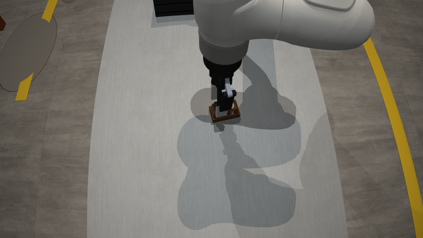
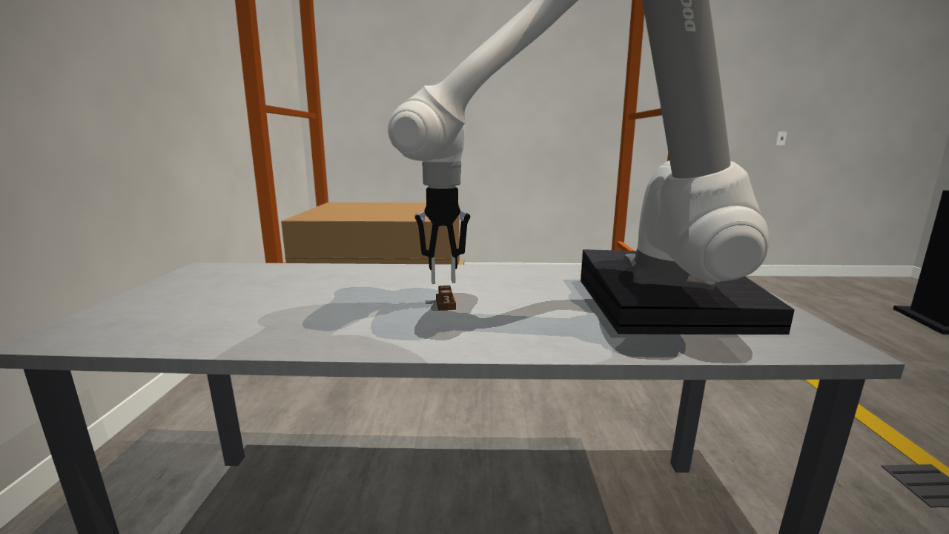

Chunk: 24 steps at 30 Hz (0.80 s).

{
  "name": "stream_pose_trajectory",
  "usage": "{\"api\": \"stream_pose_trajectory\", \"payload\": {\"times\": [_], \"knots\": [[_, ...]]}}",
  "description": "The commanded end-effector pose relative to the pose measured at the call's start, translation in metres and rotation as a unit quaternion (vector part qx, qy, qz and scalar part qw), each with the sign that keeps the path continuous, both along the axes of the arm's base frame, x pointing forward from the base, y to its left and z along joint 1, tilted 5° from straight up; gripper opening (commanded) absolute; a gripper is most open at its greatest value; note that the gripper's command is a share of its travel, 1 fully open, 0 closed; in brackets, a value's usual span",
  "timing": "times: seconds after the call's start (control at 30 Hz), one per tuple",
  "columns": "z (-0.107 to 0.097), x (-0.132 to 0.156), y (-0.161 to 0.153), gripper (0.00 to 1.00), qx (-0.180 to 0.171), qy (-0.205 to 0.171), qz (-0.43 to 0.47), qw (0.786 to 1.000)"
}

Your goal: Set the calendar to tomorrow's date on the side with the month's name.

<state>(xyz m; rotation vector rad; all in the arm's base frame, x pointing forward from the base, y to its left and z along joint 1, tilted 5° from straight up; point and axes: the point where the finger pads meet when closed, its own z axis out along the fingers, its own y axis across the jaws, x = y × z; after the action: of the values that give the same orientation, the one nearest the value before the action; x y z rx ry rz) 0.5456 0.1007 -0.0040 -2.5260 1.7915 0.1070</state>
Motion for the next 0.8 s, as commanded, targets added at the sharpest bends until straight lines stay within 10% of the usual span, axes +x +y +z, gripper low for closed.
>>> {"api": "stream_pose_trajectory", "payload": {"times": [0.0, 0.77], "knots": [[-0.0039, -0.0038, 0.0011, 0.28, 0.001, 0.001, 0.003, 1.0], [-0.0037, -0.0075, 0.002, 0.28, 0.001, 0.001, 0.003, 1.0]]}}
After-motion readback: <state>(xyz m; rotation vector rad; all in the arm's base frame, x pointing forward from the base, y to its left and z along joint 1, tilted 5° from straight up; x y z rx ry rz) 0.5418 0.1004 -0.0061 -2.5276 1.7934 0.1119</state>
